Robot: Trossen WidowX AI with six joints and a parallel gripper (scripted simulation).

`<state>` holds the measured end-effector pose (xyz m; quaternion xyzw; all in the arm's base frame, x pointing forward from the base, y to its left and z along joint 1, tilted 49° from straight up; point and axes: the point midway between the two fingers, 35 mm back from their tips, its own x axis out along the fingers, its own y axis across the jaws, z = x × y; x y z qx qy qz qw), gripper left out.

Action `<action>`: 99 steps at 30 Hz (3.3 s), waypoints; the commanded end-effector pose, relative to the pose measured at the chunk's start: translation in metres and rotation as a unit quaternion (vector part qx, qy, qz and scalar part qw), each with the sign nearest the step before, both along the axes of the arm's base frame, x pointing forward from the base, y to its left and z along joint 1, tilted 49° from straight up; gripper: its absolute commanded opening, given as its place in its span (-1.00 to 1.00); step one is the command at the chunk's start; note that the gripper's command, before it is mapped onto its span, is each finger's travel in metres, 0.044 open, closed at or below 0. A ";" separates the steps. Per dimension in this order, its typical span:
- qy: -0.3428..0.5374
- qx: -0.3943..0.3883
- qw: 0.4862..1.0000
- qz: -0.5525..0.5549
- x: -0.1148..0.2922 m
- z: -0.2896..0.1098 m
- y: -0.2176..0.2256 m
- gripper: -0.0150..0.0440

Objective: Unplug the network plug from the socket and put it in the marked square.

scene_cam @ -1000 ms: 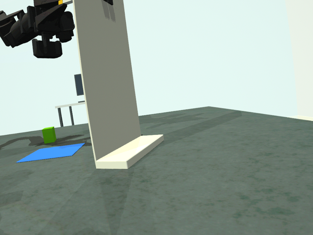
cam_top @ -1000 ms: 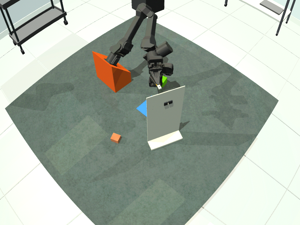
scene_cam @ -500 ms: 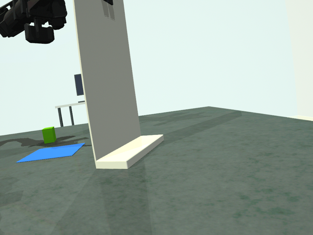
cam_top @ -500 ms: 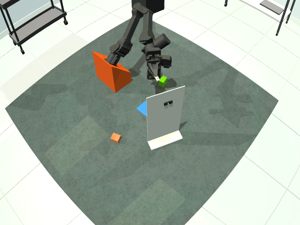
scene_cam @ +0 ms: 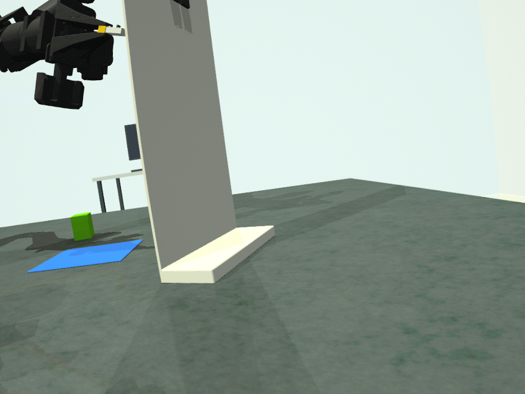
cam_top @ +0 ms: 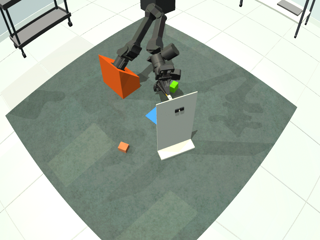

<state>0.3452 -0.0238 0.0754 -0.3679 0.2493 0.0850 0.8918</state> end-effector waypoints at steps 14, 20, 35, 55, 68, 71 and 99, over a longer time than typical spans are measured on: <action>0.026 0.028 0.983 0.177 -0.016 -0.049 0.058 -0.49; 0.030 0.041 0.969 0.240 -0.028 -0.063 0.078 -0.49; 0.028 0.083 0.918 0.387 -0.069 -0.088 0.123 -0.49; 0.025 0.100 0.894 0.436 -0.087 -0.099 0.143 -0.49; 0.026 0.099 0.894 0.437 -0.087 -0.105 0.150 -0.49; 0.026 0.099 0.894 0.437 -0.087 -0.107 0.152 -0.49; 0.026 0.100 0.894 0.437 -0.089 -0.120 0.168 -0.49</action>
